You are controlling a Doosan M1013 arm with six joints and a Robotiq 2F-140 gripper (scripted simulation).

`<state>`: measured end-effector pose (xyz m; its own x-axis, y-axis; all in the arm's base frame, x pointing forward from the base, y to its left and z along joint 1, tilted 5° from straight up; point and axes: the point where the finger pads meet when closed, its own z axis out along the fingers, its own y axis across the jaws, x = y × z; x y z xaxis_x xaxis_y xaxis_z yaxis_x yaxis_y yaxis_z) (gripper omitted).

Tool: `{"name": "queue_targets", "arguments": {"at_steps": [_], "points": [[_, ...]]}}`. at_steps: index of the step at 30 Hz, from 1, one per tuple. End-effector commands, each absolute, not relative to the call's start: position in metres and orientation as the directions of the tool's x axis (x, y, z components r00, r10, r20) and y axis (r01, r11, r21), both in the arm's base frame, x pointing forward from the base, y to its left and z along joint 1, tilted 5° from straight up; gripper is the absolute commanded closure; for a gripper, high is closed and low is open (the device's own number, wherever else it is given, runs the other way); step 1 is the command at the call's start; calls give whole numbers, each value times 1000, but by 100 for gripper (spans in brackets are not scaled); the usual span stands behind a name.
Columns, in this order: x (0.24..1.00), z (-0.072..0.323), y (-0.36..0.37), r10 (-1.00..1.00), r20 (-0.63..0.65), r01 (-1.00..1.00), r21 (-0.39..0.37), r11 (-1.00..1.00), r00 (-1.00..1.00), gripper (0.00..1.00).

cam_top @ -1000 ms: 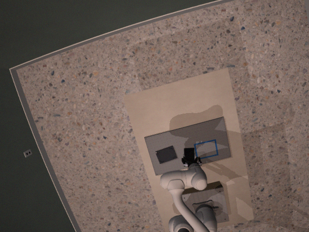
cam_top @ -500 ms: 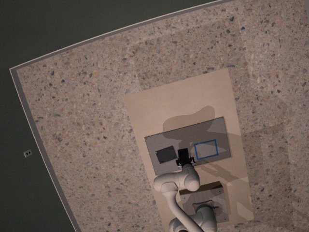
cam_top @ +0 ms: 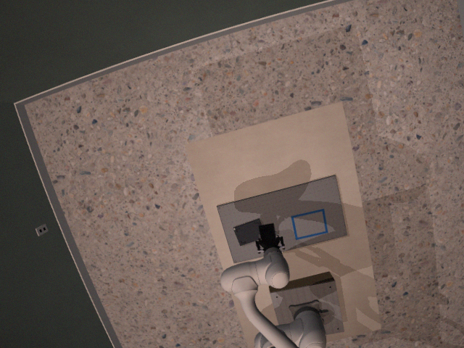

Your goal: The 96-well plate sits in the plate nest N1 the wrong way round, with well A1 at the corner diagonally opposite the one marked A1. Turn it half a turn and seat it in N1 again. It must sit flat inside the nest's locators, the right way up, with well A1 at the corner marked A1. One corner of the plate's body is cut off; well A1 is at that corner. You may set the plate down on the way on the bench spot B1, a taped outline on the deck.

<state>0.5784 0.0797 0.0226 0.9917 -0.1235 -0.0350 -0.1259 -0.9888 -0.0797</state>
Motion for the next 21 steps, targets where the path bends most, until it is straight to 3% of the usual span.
{"name": "queue_targets", "arguments": {"at_steps": [1, 21], "points": [[580, 24, 88, -124, -35, -126, -80, -989, 992, 100], [590, 30, 144, -124, -35, -126, -80, -989, 992, 100]]}}
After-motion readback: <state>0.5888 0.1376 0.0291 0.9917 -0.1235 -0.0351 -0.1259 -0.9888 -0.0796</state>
